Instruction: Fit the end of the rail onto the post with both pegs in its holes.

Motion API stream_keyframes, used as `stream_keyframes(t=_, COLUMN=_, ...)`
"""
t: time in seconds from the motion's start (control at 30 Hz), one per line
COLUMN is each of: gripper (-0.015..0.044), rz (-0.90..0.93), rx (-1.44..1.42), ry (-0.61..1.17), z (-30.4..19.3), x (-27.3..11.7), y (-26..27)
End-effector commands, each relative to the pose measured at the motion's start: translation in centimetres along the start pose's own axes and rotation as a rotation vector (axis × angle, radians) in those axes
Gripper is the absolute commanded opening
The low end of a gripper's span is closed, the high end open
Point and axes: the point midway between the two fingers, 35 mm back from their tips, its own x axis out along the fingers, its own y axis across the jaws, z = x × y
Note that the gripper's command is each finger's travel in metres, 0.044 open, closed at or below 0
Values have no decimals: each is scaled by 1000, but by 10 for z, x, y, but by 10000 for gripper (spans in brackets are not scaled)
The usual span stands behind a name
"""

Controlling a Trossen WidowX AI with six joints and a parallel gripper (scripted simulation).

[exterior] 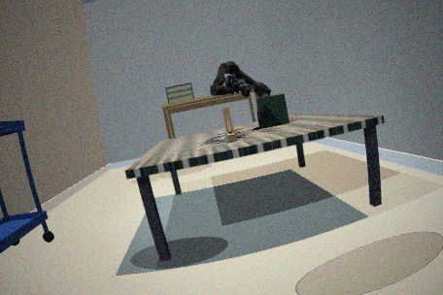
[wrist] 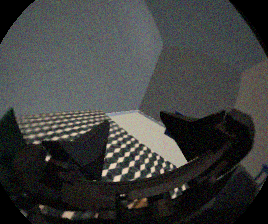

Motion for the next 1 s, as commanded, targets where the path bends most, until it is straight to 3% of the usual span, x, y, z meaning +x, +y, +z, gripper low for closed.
stream_keyframes(t=0.0, gripper=426, rz=1, rx=4, ry=7, z=-1, x=-1, y=0)
stream_keyframes(t=0.3, gripper=440, rz=2, rx=279, ry=479, z=-49, x=-80, y=41)
stream_keyframes(t=0.57, gripper=440, rz=-93, rx=570, ry=998, z=-85, x=-184, y=101)
stream_keyframes(t=0.97, gripper=440, rz=-301, rx=1013, ry=1669, z=-72, x=-315, y=211)
